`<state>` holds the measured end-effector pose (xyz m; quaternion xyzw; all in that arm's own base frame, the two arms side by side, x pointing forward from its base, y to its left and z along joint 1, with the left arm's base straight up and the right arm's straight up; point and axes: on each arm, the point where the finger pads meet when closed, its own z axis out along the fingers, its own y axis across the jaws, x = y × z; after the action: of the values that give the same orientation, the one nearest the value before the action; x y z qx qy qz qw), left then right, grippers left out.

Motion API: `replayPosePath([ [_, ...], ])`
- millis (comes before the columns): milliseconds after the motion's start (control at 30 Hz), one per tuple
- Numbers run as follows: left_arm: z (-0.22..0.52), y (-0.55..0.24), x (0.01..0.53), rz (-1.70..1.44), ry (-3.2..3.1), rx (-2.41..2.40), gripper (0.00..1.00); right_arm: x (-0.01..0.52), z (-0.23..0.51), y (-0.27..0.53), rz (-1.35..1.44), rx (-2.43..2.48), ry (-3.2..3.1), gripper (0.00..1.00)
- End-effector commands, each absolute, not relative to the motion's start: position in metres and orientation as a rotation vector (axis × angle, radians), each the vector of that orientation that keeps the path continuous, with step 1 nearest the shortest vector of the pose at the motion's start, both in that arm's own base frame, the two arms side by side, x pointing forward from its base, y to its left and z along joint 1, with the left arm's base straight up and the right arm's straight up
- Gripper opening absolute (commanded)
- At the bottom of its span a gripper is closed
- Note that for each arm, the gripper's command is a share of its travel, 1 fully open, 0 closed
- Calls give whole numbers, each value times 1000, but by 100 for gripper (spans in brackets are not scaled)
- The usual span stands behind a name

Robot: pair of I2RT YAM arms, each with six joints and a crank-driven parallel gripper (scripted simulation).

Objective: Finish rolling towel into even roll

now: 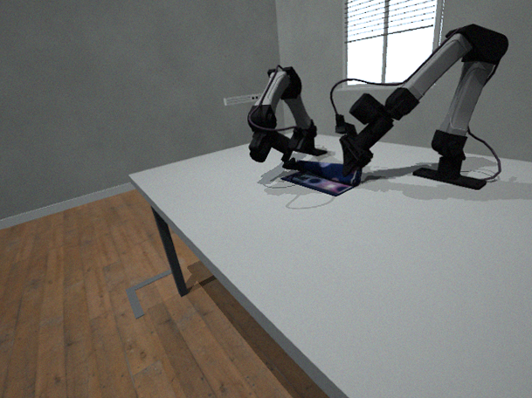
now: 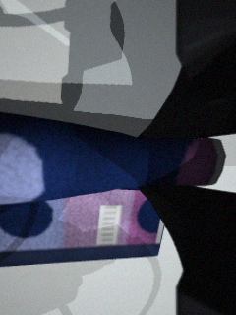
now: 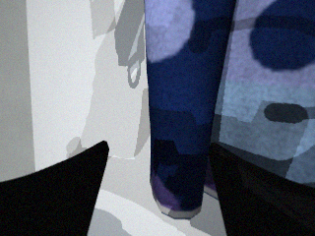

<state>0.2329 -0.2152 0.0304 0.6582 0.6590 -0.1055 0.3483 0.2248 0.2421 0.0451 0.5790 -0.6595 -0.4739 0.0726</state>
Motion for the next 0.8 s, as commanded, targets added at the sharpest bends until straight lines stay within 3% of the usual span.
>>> replayPosePath([
  [0, 36, -218, 238, -320, 1740, 1689, 31, 241, 53, 229, -1427, 1744, -1980, 85],
  [267, 38, -218, 238, -491, 1854, 1692, 31, 266, 74, 208, -1427, 1744, -1980, 85],
  [767, 42, -218, 238, -903, 2094, 1658, 31, 256, 79, 216, -1286, 2059, -2120, 89],
])
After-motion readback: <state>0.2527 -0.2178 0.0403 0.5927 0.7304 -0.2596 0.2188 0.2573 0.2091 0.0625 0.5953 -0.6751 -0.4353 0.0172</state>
